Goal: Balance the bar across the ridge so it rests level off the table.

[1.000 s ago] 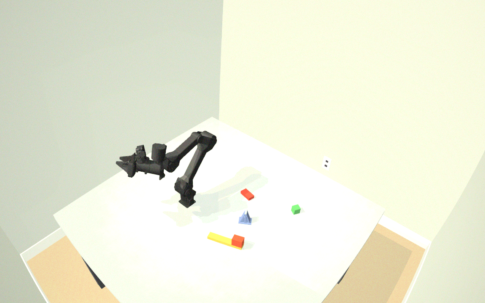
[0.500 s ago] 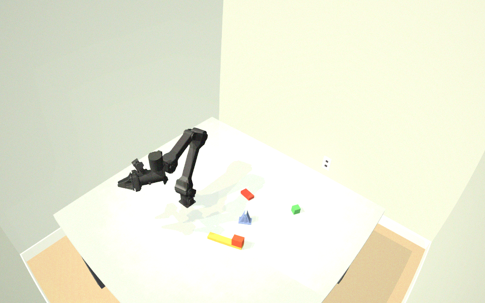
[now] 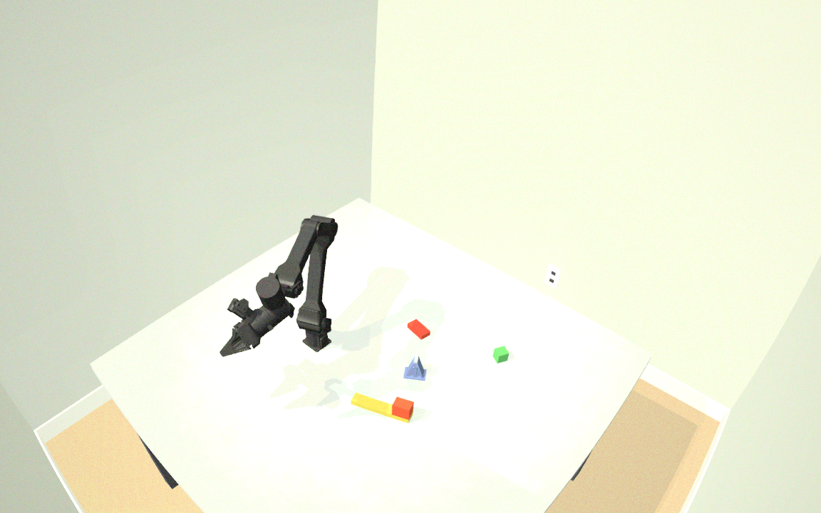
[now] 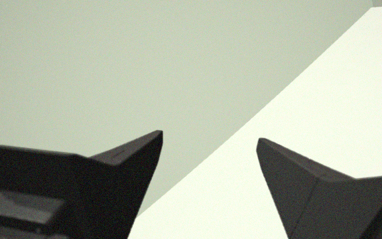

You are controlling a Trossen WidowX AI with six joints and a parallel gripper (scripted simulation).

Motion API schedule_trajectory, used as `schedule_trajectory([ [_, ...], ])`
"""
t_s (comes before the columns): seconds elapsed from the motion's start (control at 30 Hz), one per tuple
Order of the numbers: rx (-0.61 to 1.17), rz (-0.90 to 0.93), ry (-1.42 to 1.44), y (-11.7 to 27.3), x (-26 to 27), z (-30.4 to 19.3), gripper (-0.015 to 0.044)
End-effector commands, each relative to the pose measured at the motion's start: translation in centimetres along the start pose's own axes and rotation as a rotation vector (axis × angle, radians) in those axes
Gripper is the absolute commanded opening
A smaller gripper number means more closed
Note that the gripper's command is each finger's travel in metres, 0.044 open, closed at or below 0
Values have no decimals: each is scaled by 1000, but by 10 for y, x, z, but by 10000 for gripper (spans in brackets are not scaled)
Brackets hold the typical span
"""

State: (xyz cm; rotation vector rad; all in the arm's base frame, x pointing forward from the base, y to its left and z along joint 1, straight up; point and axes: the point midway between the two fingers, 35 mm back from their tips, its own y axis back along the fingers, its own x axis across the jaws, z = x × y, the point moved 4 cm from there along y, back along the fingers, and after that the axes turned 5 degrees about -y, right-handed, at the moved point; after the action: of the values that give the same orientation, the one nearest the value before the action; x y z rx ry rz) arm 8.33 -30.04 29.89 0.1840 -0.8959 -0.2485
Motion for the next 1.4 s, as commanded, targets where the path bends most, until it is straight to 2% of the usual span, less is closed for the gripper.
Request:
schedule_trajectory([
  [0.0, 114, -9, -47, 2, 8, -25, 315],
  [0.37, 395, -101, -162, 22, 24, -90, 315],
  [0.73, 623, -279, -248, 58, 30, -149, 315],
  [1.37, 815, -695, -289, 146, 18, -221, 315],
])
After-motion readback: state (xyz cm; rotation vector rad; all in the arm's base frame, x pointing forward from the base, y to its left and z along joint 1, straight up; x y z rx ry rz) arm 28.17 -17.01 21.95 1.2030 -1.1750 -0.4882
